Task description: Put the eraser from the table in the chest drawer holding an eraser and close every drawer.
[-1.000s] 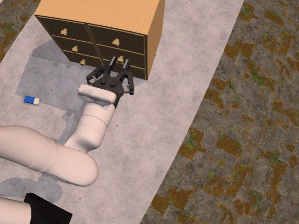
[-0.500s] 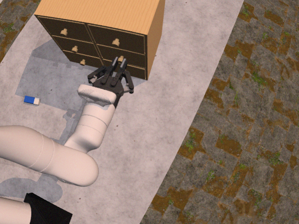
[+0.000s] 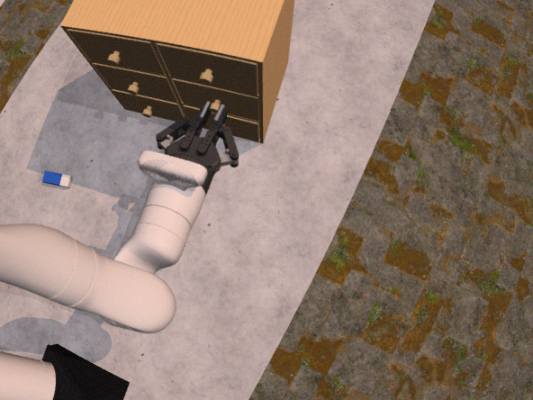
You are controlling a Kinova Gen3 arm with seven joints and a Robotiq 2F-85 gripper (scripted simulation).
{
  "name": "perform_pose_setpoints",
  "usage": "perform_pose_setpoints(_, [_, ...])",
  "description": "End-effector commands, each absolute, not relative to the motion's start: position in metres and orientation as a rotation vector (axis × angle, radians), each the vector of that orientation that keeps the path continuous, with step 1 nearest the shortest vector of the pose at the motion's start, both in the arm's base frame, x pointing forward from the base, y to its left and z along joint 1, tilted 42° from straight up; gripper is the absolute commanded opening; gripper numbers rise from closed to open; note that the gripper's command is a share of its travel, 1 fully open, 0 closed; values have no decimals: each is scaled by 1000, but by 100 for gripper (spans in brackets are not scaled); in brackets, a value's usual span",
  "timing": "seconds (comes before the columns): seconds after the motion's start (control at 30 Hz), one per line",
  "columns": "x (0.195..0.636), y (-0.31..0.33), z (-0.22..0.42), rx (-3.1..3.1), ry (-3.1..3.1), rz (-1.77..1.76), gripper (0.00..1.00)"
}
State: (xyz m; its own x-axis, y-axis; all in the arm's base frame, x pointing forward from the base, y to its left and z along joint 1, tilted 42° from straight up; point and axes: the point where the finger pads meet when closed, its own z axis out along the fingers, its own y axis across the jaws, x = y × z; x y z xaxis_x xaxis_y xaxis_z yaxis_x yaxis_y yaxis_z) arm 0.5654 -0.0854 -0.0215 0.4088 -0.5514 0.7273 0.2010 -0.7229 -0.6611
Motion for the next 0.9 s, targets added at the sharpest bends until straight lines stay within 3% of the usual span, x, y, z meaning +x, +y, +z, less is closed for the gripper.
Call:
perform_pose_setpoints(0.0, [568,-86,-21,-1968,308,-1371,13])
perform_pose_setpoints(0.87, [551,-87,-23,-1968,313,-1363,13])
